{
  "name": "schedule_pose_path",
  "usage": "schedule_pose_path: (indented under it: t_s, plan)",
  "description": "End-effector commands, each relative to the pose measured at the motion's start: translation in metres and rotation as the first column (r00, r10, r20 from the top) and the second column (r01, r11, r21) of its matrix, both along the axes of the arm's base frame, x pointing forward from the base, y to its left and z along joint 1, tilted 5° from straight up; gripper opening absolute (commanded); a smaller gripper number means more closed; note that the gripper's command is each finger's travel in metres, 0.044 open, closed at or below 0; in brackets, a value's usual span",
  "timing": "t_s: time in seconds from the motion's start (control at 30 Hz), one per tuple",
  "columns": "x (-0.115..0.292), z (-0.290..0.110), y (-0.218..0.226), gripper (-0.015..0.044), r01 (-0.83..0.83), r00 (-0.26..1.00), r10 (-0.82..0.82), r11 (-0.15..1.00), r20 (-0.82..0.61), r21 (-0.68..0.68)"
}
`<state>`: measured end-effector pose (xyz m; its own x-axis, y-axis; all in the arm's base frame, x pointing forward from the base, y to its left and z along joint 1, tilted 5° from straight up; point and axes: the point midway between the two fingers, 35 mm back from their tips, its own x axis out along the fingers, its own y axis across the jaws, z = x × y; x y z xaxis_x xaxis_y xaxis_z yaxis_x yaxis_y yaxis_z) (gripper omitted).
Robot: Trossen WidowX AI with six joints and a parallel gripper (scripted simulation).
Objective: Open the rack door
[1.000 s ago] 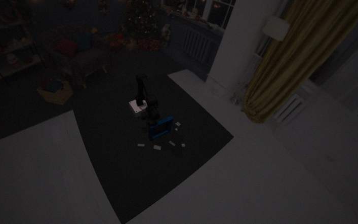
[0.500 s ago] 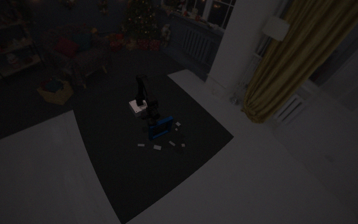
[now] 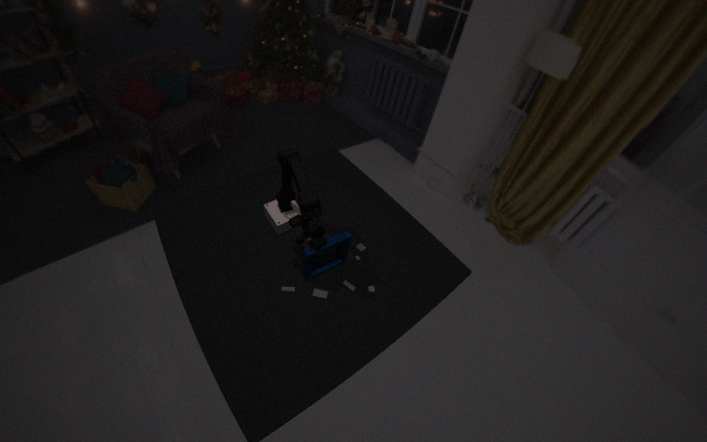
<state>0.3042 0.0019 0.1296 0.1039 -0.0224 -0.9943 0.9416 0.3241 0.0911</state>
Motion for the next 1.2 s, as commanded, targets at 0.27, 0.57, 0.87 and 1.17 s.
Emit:
schedule_pose_path:
  t_s: [0.27, 0.57, 0.87, 1.17]
  plan:
    - [0.0, -0.0003, 0.0009, 0.0293, -0.534, 0.846, 0.533, 0.844, -0.026, -0.048]
    - [0.0, -0.0003, 0.001, 0.0293, -0.844, 0.535, 0.842, 0.531, -0.064, -0.075]
    - [0.0, -0.0003, 0.001, 0.0293, -0.99, 0.122, 0.987, 0.113, -0.109, -0.082]
    - [0.0, -0.0003, 0.001, 0.0293, -0.943, -0.313, 0.937, -0.326, -0.154, -0.07]
